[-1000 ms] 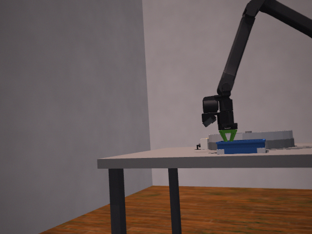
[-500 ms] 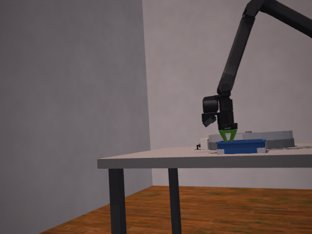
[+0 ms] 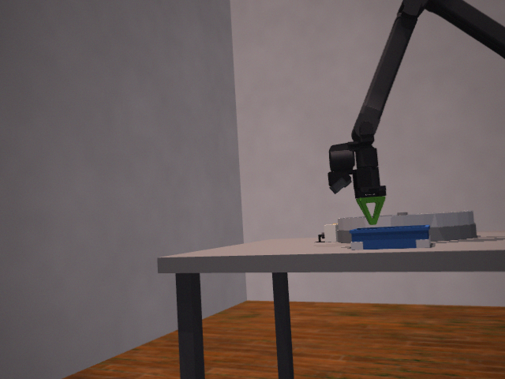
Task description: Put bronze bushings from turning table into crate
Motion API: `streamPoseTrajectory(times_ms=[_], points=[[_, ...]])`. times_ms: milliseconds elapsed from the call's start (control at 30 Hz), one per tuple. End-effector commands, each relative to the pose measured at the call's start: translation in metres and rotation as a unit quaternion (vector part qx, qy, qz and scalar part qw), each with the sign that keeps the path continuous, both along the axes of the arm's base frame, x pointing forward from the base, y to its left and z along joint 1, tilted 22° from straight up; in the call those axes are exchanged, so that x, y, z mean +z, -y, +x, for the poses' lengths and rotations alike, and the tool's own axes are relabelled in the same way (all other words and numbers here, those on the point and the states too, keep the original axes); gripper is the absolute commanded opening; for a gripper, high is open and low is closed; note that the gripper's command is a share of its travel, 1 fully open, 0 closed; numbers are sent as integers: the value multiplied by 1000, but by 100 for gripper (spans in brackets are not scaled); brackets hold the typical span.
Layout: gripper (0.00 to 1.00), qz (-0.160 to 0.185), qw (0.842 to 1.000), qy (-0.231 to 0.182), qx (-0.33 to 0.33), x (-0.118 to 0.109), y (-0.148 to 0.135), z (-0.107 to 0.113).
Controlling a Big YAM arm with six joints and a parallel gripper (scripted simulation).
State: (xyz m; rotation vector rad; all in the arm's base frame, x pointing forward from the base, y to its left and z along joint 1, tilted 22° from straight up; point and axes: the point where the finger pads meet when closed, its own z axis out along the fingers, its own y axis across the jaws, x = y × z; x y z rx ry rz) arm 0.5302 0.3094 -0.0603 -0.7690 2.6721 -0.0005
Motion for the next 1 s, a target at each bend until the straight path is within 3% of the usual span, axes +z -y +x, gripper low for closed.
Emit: streamPoseTrajectory(times_ms=[0, 433, 967], points=[[14, 14, 1000, 21, 2, 43, -13, -1], [14, 19, 999, 27, 2, 80, -13, -8], [14, 17, 1000, 24, 2, 74, -11, -9]])
